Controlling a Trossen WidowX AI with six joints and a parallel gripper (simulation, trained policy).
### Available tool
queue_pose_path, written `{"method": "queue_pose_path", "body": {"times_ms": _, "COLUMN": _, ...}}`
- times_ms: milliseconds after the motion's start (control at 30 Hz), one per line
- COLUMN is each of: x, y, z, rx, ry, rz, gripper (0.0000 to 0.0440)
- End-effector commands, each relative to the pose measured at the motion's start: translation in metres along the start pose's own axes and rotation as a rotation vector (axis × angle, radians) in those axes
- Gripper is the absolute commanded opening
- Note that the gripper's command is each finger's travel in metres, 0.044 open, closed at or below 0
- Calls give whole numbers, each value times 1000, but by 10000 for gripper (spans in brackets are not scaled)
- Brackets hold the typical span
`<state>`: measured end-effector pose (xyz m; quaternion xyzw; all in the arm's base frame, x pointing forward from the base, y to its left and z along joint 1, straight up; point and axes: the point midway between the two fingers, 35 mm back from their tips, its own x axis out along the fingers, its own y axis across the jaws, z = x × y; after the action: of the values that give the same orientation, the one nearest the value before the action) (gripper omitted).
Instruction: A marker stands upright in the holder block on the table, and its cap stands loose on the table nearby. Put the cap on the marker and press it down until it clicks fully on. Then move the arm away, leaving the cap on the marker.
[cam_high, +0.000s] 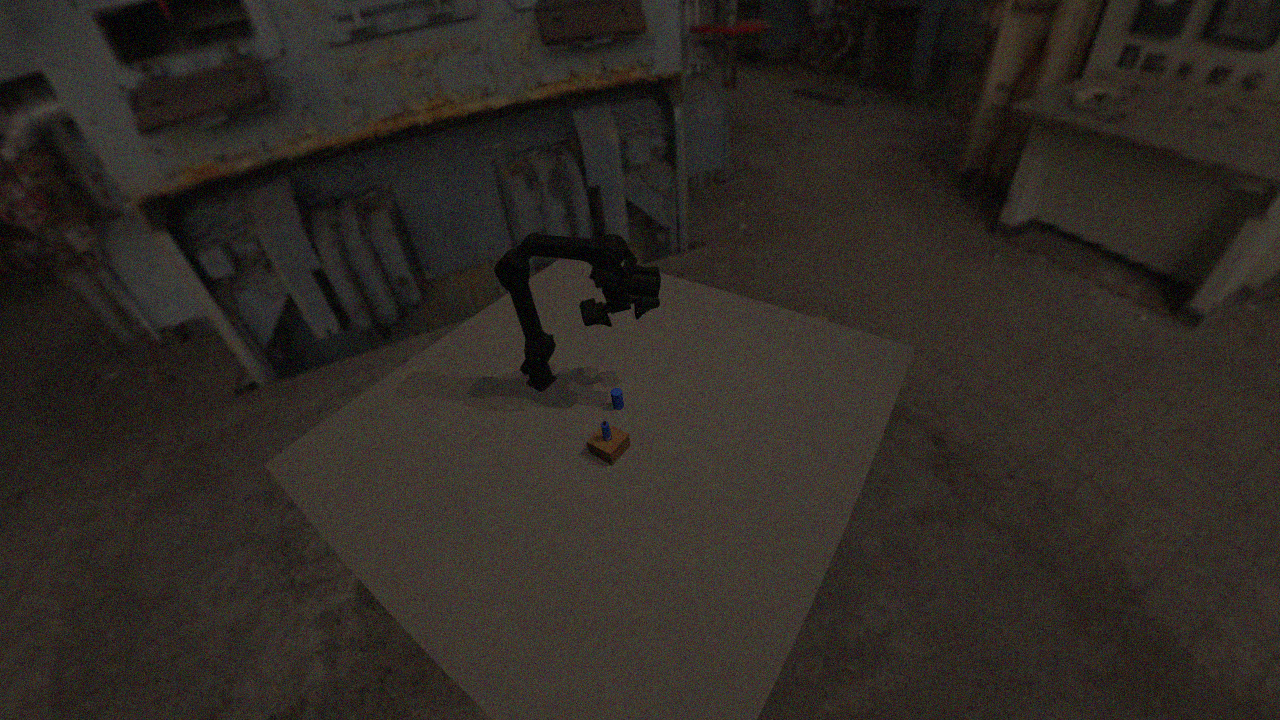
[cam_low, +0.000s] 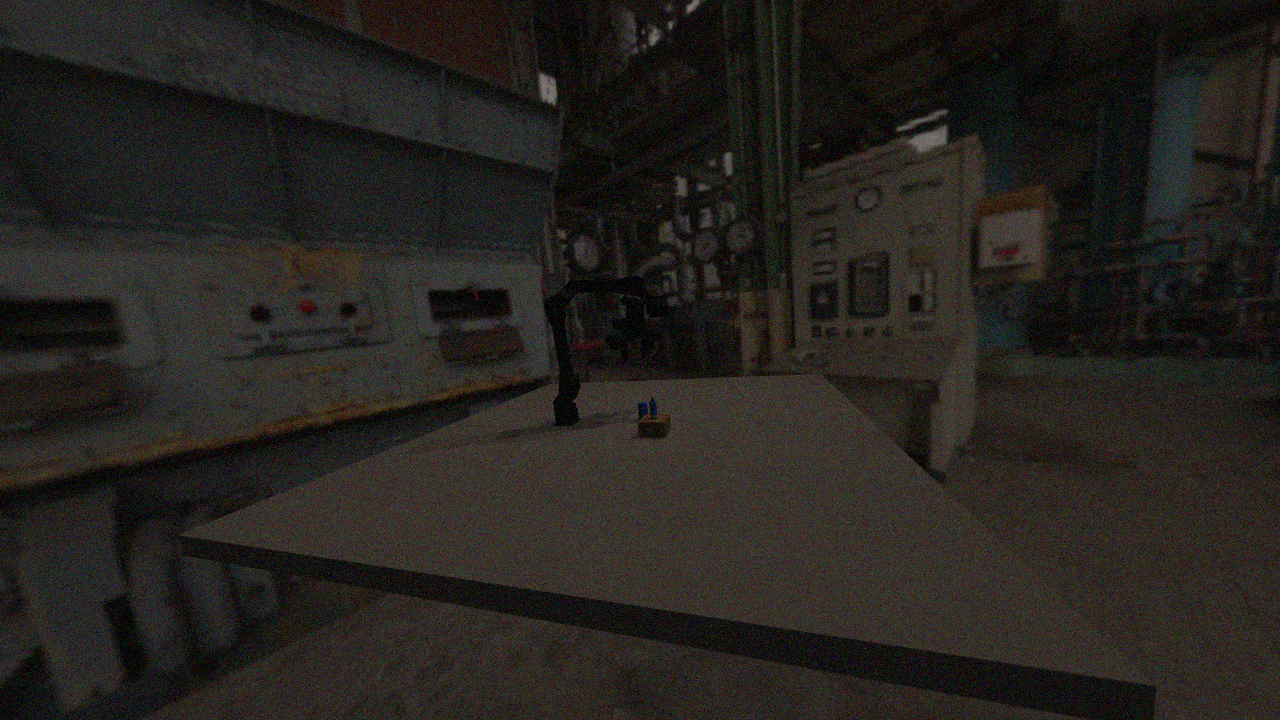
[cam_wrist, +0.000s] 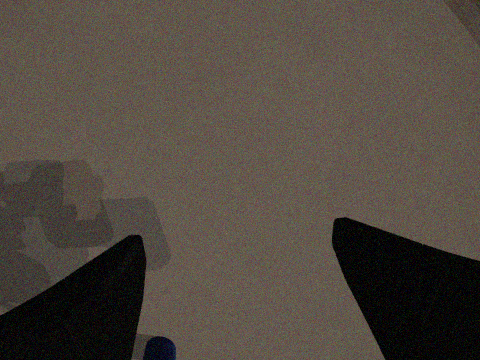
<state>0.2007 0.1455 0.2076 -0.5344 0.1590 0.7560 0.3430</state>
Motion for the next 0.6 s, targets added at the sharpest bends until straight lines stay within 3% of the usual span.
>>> {"method": "queue_pose_path", "body": {"times_ms": 0, "x": -3, "y": 0, "z": -10, "rx": 5, "ry": 21, "rz": 5, "gripper": 318}}
{"method": "queue_pose_path", "body": {"times_ms": 567, "x": -8, "y": 10, "z": -64, "rx": 72, "ry": 114, "rz": 55, "gripper": 315}}
